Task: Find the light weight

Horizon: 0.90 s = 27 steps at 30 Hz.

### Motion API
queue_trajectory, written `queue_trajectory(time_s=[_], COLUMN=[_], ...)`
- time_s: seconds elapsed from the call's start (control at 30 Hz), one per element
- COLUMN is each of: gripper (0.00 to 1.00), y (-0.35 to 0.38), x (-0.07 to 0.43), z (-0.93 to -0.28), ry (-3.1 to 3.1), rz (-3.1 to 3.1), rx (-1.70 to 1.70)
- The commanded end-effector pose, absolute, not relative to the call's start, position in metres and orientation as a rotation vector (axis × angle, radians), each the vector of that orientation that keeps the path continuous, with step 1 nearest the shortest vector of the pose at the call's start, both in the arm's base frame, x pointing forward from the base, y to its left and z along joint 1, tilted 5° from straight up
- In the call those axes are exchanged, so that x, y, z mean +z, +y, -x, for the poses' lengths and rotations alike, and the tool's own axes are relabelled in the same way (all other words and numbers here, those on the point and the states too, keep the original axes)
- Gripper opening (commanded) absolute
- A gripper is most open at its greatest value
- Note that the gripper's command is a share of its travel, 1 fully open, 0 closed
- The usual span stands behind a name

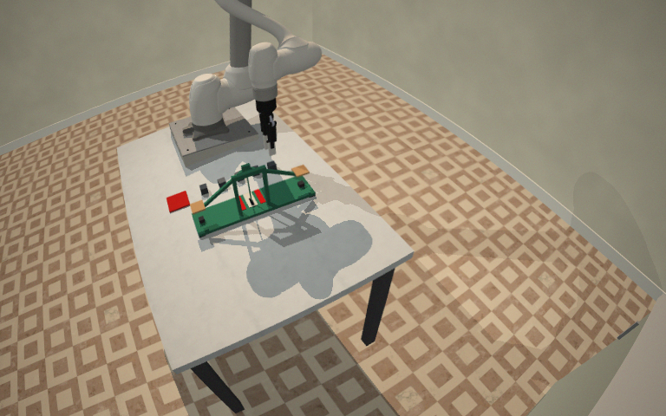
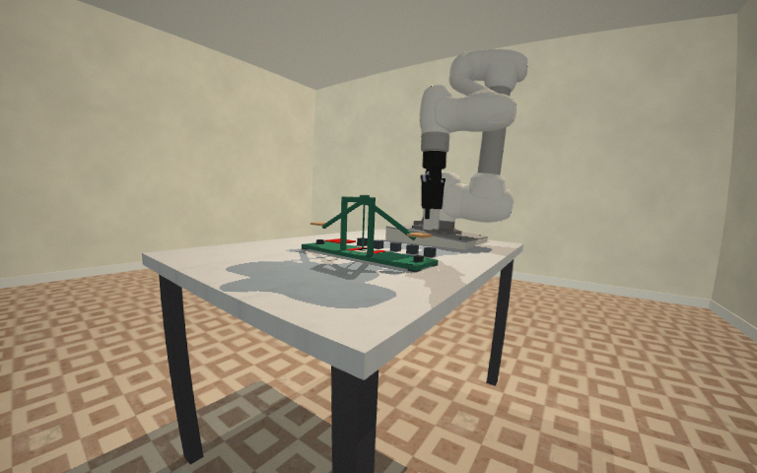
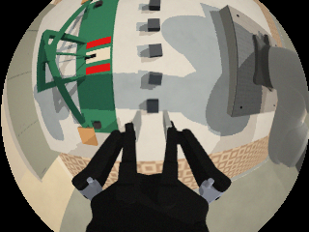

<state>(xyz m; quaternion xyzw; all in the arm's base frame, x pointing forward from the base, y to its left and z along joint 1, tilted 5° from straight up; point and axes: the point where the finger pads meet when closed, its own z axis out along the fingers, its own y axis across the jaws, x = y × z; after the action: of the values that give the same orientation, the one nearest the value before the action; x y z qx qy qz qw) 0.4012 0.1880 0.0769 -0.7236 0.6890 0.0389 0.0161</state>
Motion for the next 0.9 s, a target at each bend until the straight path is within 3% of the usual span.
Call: queue_trajectory(time_s=[0.0,0.87], gripper=[0.35,0.35], y=[0.188,0.1888], x=[0.077,0.0691], z=[-0.4012,-0.4009], ry=[2.143,2.143], rz=[2.25,2.25], rx=[0.121,0.121])
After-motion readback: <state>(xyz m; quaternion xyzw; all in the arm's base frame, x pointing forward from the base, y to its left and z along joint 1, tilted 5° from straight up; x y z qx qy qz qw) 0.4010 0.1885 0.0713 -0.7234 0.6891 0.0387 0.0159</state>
